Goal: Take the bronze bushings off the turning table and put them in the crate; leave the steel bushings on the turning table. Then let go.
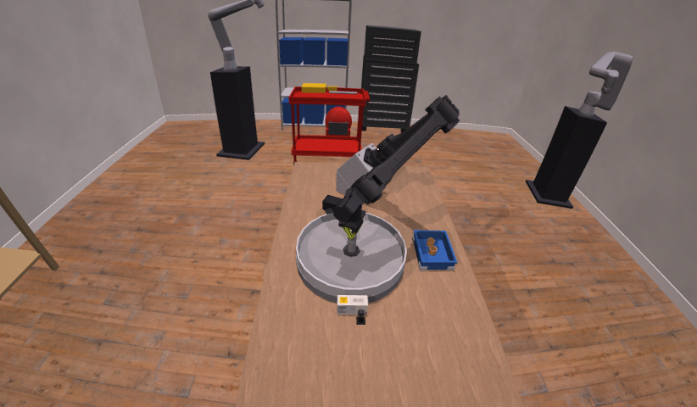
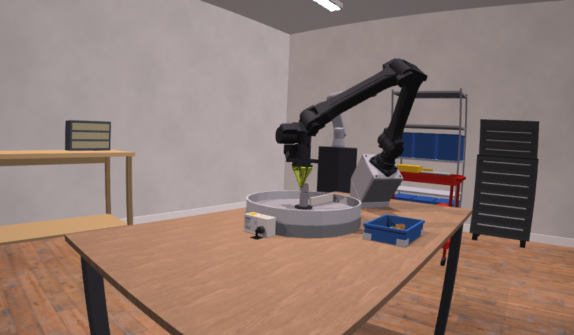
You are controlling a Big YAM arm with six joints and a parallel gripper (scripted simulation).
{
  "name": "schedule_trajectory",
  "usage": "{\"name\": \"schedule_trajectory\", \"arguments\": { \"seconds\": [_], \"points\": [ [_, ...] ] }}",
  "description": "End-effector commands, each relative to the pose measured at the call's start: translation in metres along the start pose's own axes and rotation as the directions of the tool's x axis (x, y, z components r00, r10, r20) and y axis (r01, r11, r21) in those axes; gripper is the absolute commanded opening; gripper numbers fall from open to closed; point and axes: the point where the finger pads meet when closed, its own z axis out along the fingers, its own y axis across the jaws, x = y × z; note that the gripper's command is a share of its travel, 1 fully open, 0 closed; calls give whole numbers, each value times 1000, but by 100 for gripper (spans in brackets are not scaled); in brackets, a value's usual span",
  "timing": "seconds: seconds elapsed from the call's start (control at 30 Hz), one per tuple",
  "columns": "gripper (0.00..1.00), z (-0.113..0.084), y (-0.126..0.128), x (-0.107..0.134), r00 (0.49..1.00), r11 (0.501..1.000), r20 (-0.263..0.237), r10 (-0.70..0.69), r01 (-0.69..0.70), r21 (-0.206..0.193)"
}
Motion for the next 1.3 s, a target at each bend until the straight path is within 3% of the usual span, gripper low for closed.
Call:
{"name": "schedule_trajectory", "arguments": {
  "seconds": [0.0, 1.27],
  "points": [
    [0, 2, 3, 0, 1000, 1000, 5, -2, 2, -5],
    [0, 4, 2, 0, 1000, 1000, 5, -2, 2, -7]
  ]
}}
